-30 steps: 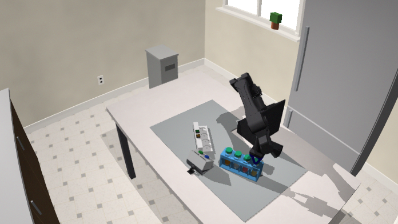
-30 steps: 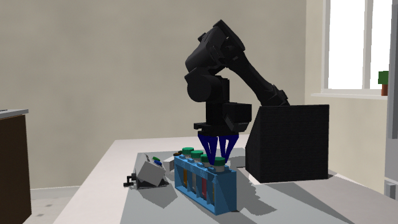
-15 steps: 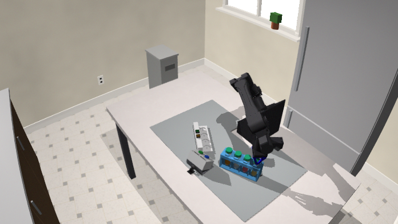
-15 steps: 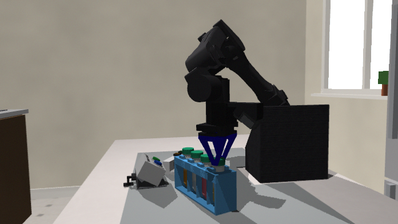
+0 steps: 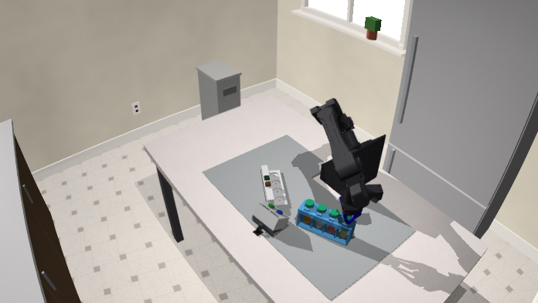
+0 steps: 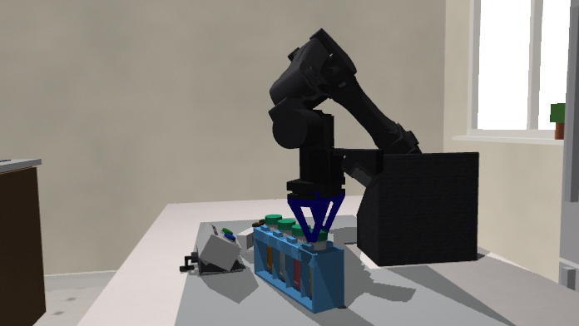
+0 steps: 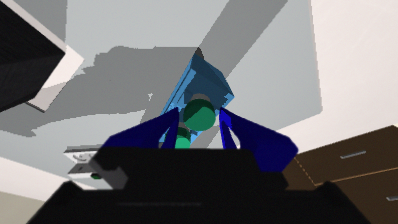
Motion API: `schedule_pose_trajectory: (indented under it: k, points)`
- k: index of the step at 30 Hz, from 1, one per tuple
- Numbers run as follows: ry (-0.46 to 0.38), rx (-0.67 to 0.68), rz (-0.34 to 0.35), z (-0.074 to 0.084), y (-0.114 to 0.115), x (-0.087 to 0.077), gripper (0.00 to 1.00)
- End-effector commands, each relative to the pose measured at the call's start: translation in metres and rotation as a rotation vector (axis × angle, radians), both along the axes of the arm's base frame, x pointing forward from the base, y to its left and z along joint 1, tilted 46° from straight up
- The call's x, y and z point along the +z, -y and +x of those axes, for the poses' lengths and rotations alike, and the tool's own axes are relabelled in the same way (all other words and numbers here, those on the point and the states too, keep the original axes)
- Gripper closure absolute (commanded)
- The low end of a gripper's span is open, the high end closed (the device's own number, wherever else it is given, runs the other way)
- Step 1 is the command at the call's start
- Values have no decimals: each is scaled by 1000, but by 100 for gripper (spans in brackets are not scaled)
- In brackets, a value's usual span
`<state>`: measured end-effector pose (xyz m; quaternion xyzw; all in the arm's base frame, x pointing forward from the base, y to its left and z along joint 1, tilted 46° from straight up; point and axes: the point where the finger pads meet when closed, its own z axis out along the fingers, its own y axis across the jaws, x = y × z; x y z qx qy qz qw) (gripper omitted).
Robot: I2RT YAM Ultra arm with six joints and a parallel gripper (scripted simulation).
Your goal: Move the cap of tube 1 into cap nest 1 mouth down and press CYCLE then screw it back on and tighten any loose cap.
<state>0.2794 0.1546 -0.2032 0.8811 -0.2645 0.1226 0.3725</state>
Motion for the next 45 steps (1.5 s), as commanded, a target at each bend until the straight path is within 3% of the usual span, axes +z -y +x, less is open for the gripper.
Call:
schedule_pose_trajectory:
  k: [1,3,5,9,12,16,17,19,22,25,26,28,31,32,42,43,45]
  points:
    - [6,6,10,1,-5,2,51]
    - [125,-110,14,2,-6,3,51]
    - [125,-110,14,2,-6,3,51]
    - [356,-334,21,2,-7,4,51]
    - [424,-400,24,2,-8,5,51]
    - [603,-574,29,2,-9,6,51]
    - [603,-574,29,2,-9,6,51]
    - [716,-684,33,2,-9,6,51]
    - [723,-691,33,2,-10,6,51]
    - [900,-863,38,2,-10,7,51]
    - [902,-865,38,2,-11,7,51]
    - [1009,-970,41,2,-11,7,51]
    - [1081,-1039,43,1,-11,7,51]
    - [1141,-1097,45,1,-11,7,51]
    - [1144,-1100,45,1,-11,7,51]
    - [1144,-1100,45,1,-11,7,100]
    - [1144,-1100,45,1,-11,7,100]
